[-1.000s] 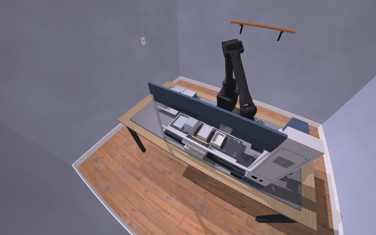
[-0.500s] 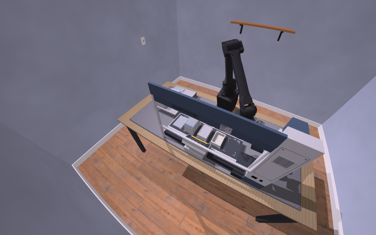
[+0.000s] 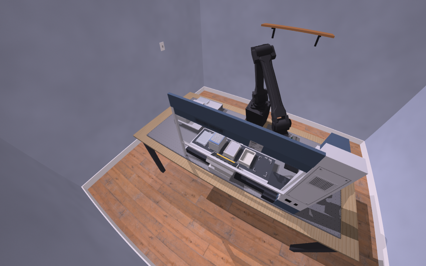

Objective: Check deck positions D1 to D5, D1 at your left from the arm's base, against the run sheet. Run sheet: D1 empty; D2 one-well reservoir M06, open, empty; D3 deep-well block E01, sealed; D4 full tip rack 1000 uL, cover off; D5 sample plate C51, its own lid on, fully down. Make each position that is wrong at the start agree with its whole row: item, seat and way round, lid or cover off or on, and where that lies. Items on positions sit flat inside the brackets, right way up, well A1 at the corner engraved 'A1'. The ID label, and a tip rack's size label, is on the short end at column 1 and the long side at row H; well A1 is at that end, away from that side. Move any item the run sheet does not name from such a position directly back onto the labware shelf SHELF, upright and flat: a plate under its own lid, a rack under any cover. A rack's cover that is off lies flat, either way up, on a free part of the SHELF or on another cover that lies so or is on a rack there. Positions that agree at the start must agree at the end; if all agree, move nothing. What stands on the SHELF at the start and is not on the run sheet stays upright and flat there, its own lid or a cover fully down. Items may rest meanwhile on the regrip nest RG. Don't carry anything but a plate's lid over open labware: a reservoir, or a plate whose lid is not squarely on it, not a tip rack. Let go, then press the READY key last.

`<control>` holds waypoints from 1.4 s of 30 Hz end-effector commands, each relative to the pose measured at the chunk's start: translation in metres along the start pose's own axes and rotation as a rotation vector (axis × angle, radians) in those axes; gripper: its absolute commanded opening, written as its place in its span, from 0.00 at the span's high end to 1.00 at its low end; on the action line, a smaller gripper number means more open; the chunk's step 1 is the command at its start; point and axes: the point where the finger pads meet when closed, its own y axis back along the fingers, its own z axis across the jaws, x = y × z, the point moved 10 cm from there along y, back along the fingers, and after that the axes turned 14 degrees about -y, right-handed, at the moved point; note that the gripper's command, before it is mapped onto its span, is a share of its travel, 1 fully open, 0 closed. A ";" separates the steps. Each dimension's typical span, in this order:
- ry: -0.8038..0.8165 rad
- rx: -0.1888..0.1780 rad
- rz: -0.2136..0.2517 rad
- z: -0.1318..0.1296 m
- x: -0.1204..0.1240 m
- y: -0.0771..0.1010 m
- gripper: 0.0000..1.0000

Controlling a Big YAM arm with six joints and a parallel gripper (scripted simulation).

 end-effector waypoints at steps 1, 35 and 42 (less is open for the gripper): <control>-0.023 -0.074 -0.064 0.016 -0.019 0.046 0.00; -0.002 -0.042 -0.040 -0.026 -0.001 0.096 0.00; -0.002 -0.045 -0.044 -0.057 0.011 0.094 0.00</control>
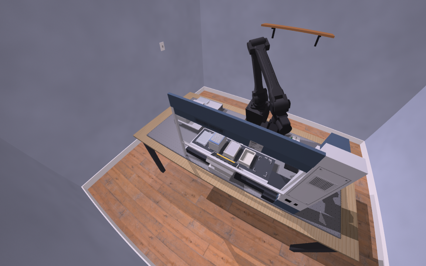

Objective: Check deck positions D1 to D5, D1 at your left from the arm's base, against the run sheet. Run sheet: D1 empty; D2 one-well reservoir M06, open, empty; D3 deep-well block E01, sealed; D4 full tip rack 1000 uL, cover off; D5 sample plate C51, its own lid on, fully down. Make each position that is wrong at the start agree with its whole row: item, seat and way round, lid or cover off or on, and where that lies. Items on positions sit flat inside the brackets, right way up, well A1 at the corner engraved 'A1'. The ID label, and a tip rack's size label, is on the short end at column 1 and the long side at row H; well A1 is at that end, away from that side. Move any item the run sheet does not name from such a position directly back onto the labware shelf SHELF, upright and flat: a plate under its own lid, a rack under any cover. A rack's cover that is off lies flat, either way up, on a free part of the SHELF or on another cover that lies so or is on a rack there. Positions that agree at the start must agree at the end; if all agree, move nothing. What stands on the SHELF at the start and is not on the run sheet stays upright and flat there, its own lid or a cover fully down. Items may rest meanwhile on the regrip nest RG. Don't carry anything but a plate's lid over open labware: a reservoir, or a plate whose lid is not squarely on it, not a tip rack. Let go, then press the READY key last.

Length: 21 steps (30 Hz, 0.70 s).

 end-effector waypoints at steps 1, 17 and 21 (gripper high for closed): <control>0.002 -0.029 -0.029 -0.018 0.001 0.010 0.00; 0.009 -0.011 -0.015 -0.085 0.028 0.008 0.00; 0.009 -0.010 -0.015 -0.099 0.033 0.008 0.00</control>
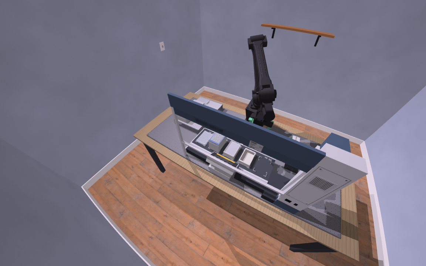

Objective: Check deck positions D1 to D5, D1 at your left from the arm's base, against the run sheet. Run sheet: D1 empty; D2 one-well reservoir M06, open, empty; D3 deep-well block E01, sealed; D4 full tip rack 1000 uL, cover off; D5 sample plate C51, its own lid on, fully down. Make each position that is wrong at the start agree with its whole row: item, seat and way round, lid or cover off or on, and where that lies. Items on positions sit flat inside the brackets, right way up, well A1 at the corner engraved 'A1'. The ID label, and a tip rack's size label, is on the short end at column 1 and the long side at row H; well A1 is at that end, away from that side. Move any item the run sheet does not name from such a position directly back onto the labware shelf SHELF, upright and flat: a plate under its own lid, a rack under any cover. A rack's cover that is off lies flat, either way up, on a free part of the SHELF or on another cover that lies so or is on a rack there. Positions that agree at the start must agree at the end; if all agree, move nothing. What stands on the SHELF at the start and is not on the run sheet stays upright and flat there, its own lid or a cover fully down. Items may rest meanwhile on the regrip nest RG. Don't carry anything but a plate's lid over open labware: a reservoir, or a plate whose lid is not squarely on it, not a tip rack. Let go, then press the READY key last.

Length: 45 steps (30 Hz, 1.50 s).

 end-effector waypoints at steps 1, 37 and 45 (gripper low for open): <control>0.021 -0.005 -0.010 -0.008 0.003 0.005 0.00; 0.045 -0.004 -0.003 -0.144 0.051 0.000 0.00; 0.029 0.004 -0.002 -0.147 0.051 0.000 0.00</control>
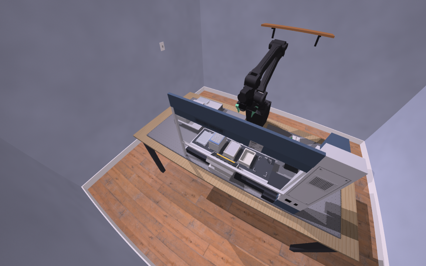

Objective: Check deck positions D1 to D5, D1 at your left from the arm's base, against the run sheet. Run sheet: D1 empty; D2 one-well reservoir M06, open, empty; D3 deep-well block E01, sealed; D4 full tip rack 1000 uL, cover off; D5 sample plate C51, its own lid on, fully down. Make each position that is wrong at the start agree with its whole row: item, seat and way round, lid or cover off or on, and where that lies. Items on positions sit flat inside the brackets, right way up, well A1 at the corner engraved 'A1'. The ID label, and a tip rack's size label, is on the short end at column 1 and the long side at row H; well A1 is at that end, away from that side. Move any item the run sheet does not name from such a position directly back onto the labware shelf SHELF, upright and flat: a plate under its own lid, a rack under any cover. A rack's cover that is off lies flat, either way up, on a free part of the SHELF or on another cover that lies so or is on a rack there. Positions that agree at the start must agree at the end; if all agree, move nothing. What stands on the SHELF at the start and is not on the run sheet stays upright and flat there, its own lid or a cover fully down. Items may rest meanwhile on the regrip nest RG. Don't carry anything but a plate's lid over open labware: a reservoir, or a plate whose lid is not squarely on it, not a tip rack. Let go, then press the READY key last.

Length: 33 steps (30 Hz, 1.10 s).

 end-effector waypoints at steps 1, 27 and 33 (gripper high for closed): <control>0.008 0.002 0.006 -0.001 0.000 -0.002 0.00; 0.002 0.002 0.007 -0.001 0.001 -0.002 0.00; -0.026 0.000 -0.003 -0.001 -0.001 -0.020 0.00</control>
